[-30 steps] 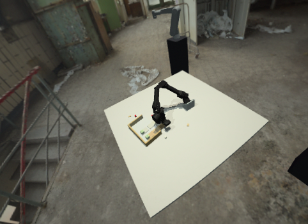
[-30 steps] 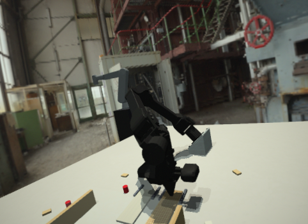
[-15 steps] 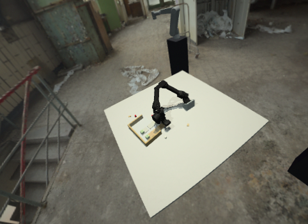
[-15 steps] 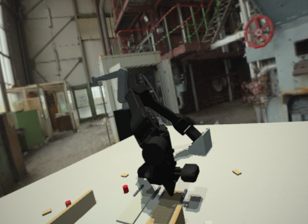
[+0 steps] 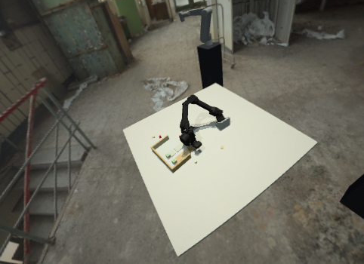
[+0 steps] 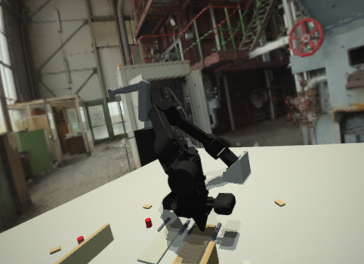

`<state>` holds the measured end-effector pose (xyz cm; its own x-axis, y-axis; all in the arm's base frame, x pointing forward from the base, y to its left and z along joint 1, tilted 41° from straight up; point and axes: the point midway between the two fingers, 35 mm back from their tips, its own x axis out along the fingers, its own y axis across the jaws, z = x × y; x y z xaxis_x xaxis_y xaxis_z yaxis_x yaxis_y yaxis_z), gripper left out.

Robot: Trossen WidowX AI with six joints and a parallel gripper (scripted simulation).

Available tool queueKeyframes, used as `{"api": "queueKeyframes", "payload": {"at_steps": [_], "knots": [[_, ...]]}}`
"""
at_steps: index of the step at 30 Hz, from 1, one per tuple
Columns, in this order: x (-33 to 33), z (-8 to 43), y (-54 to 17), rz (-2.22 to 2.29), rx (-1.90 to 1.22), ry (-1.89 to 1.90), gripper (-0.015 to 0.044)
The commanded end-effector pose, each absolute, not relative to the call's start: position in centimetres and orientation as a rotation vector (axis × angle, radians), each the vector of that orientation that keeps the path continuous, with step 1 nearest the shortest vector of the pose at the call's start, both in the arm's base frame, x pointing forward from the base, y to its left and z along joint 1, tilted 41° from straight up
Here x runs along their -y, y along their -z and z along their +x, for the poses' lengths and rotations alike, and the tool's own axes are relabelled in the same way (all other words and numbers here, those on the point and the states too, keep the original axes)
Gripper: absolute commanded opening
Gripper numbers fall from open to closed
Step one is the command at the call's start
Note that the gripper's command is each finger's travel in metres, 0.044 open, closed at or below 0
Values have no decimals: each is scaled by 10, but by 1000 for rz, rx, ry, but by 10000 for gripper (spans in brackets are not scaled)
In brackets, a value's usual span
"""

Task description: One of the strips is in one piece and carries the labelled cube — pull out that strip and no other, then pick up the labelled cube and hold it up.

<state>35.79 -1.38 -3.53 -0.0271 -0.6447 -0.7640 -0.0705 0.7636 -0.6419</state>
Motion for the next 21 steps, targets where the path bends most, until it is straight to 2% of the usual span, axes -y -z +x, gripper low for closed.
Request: {"api": "queueKeyframes", "payload": {"at_steps": [1,21], "knots": [[16,358,37,-604,-1551,509,0],[17,358,38,-604,-1551,509,0]]}}
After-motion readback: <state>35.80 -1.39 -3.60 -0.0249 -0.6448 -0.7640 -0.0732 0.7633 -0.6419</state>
